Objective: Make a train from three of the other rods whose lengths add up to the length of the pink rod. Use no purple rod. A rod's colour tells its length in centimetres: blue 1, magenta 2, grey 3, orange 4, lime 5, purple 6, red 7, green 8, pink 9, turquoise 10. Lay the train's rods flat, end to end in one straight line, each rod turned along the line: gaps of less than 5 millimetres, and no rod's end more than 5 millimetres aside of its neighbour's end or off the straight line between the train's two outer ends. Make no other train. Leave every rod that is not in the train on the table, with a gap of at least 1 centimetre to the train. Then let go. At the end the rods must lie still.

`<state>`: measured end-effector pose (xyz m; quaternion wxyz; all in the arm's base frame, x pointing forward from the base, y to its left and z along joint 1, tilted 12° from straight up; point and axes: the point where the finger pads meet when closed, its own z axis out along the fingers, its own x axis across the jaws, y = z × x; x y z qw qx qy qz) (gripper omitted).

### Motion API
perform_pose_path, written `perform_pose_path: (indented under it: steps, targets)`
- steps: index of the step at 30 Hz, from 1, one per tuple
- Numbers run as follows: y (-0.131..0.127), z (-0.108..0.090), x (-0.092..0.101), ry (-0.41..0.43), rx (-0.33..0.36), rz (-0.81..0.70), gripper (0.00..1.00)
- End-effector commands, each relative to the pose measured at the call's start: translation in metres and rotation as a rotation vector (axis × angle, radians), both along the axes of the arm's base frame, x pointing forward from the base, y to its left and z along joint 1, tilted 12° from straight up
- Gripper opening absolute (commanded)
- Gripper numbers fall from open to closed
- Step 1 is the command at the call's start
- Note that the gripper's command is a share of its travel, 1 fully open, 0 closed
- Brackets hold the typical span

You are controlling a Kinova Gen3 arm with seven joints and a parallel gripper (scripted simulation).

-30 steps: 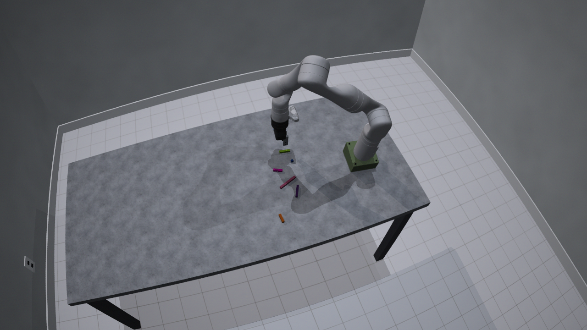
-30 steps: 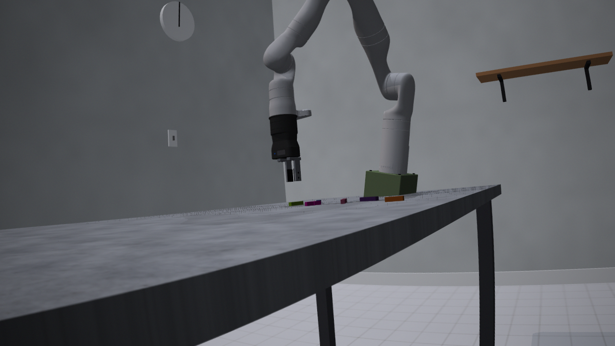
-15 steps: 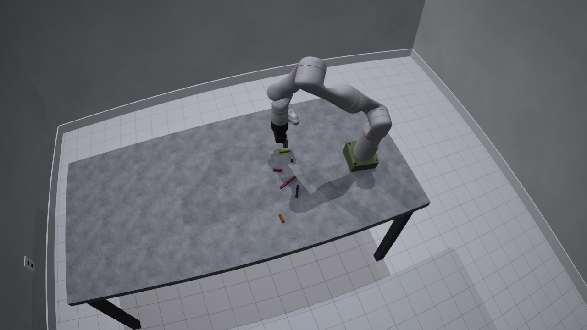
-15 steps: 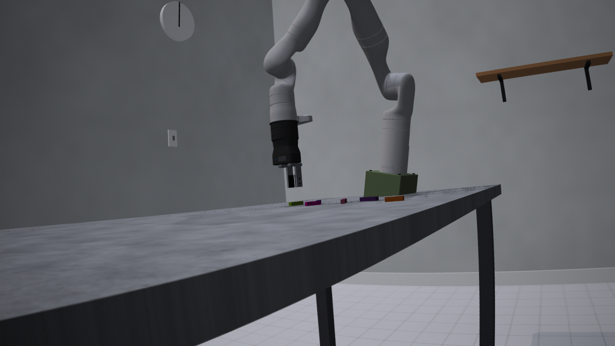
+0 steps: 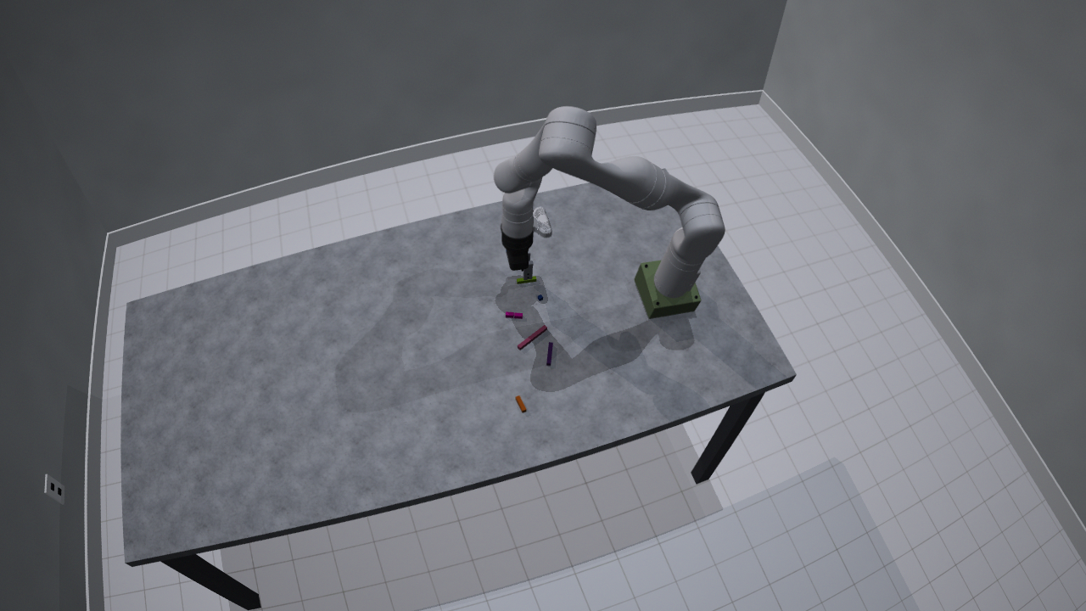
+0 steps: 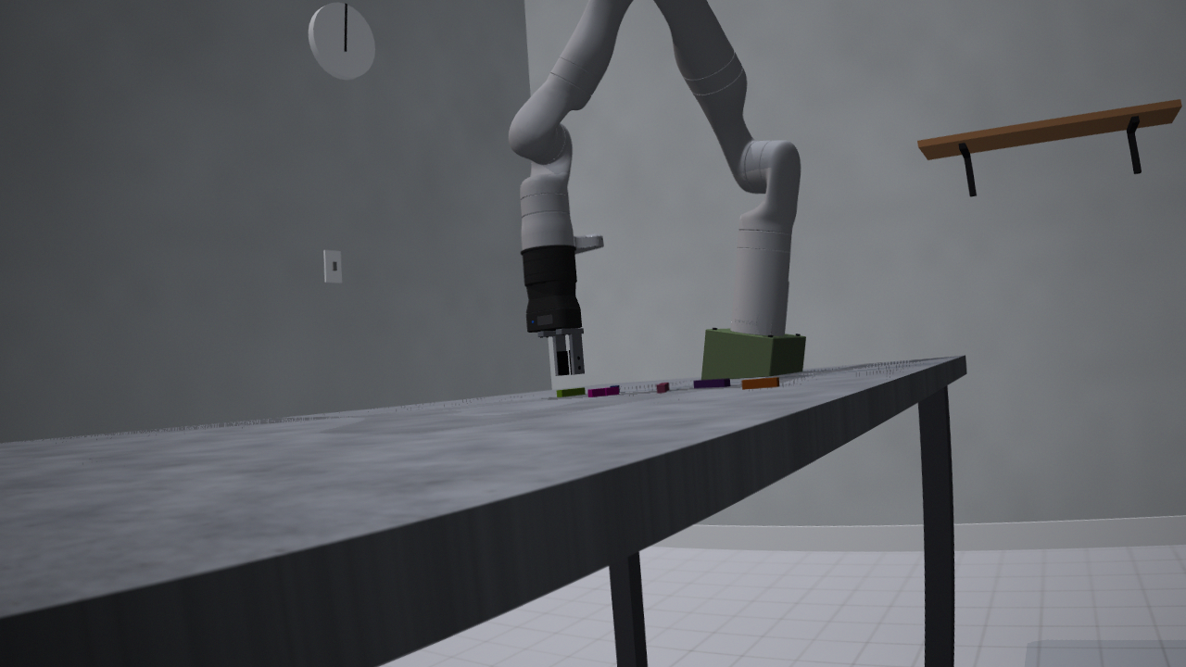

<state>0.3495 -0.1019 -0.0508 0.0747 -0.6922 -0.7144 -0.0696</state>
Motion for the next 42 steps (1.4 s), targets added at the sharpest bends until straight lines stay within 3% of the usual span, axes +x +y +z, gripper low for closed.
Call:
perform_pose_path:
  steps: [1, 42]
  targets:
    - [-0.0020, -0.0056, -0.0013, -0.001, -0.004, 0.003, 0.54]
    - [-0.0005, -0.0115, -0.0001, -0.005, -0.004, 0.003, 0.54]
